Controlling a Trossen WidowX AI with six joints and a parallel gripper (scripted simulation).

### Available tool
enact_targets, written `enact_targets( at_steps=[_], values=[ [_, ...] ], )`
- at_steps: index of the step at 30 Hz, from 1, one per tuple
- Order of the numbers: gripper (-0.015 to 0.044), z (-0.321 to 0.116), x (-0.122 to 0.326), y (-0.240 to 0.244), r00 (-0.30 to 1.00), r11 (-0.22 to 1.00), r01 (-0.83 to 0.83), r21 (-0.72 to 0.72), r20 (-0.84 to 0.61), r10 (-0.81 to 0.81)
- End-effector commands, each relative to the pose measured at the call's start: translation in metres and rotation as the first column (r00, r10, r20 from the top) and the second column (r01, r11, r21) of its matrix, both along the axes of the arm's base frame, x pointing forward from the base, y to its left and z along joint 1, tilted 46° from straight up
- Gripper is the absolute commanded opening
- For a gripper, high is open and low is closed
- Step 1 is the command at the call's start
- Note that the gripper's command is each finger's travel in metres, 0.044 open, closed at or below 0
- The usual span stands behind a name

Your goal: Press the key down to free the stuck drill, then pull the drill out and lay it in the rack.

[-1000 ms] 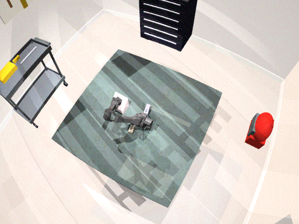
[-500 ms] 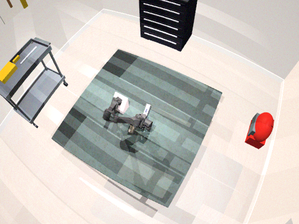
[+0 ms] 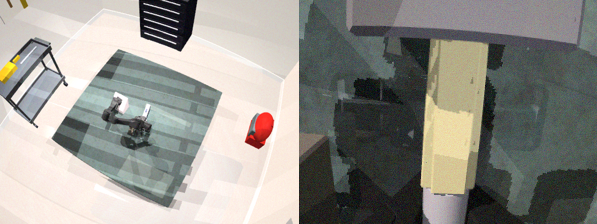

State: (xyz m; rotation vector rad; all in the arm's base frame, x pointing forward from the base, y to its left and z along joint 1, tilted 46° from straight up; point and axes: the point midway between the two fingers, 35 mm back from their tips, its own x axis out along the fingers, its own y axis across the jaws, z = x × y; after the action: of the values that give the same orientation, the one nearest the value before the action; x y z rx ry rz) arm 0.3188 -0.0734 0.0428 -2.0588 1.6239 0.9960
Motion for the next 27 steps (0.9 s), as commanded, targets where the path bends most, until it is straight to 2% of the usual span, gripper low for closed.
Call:
enact_targets(
  at_steps=[1, 7, 23, 24, 27],
  values=[
    [0.0, 0.006, 0.004, -0.002, 1.0, 1.0, -0.004, -0.003, 0.006, 0.004],
    [0.0, 0.013, 0.007, -0.009, 1.0, 1.0, -0.004, -0.004, 0.006, 0.004],
    [0.042, 0.004, 0.003, -0.006, 1.0, 1.0, -0.004, -0.003, 0.005, 0.004],
    [0.044, 0.003, 0.003, -0.006, 1.0, 1.0, -0.004, -0.003, 0.006, 0.004],
    [0.044, 0.002, 0.002, -0.005, 1.0, 1.0, -0.004, -0.004, 0.006, 0.004]
  ],
)
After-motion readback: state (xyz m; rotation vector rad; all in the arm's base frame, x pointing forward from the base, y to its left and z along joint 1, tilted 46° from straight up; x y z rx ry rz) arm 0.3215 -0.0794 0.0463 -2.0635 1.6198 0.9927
